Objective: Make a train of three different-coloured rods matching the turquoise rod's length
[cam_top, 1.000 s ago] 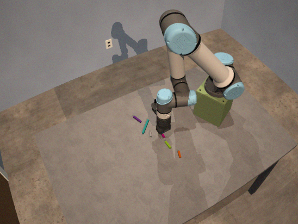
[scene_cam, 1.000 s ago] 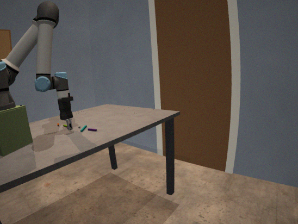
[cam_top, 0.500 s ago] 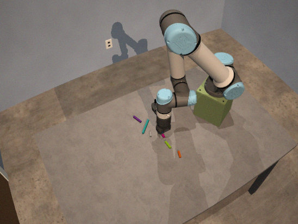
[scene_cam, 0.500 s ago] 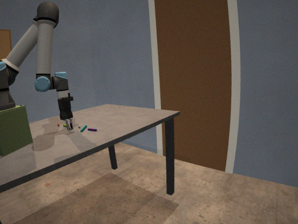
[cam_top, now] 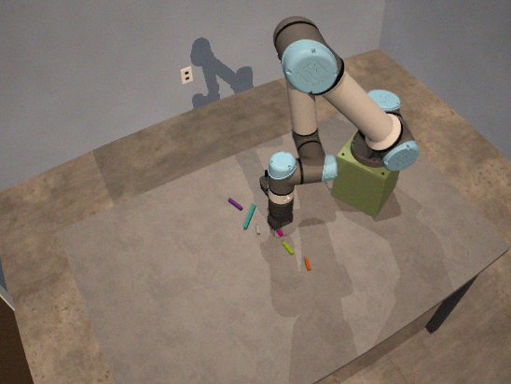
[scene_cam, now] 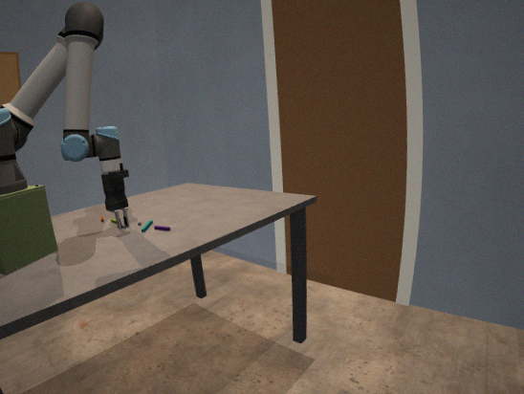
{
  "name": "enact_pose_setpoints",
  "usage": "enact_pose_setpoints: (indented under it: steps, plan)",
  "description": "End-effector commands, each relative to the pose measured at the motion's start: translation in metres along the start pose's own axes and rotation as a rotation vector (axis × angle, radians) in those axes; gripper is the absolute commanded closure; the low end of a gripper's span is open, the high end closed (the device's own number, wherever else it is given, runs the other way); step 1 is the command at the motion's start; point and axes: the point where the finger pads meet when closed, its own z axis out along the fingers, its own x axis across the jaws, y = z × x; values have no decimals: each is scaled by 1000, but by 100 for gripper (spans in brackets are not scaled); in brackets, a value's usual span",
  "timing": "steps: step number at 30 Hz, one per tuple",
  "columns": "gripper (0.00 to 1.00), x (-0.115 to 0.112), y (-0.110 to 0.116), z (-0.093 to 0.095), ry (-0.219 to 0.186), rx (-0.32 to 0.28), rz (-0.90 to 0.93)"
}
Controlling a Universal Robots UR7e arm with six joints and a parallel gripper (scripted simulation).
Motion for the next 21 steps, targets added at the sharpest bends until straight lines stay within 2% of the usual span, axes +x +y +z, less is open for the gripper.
enact_pose_setpoints:
  steps: [1, 13, 21]
  plan:
    - [46, 0, 0, -2, -1, 0, 0]
    - [46, 0, 0, -19, -1, 0, 0]
    - [46, 0, 0, -44, -1, 0, 0]
